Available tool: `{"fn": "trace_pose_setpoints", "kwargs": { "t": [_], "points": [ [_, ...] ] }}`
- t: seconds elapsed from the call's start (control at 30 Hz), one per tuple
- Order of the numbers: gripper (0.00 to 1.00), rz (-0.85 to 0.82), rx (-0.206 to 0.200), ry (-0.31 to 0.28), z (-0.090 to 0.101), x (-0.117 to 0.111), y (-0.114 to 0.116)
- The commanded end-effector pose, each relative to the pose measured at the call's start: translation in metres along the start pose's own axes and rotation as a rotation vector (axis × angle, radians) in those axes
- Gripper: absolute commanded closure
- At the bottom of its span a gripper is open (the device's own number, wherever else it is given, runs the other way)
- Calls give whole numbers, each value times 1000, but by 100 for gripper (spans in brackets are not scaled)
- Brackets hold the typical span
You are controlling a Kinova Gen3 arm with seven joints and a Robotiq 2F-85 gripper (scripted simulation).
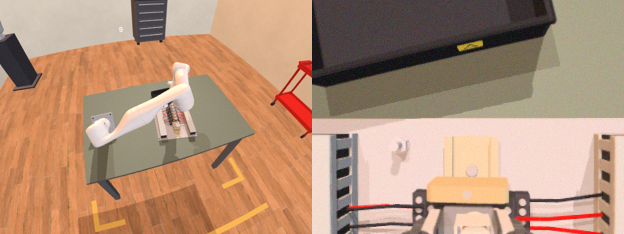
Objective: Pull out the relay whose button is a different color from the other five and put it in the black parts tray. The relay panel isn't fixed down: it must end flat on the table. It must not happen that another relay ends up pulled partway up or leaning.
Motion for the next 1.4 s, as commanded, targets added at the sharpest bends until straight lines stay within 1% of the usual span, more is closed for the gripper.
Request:
{"fn": "trace_pose_setpoints", "kwargs": {
  "t": [0.0, 0.13, 0.37, 0.5, 0.7, 0.93, 1.27, 1.37],
  "points": [
    [100, 0, -1, 1, 1, 0, 0],
    [100, 0, -5, 2, 1, 0, 1],
    [100, 0, -23, 6, 1, 0, 3],
    [100, 0, -25, 6, 1, 0, 3],
    [100, 0, -18, 5, 1, 0, 3],
    [100, 0, 4, 0, 2, 0, 0],
    [100, 0, 11, -1, 2, 0, -1],
    [100, 0, 20, -3, 2, -1, -2]
  ]
}}
Point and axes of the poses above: the point where the finger pads meet when closed, its own z axis back along the fingers, its own y axis across the jaws, x = y × z, the point moved 10 cm from there along z, back along the fingers, and after that the axes turned 11 degrees about z, right-handed, at the moved point
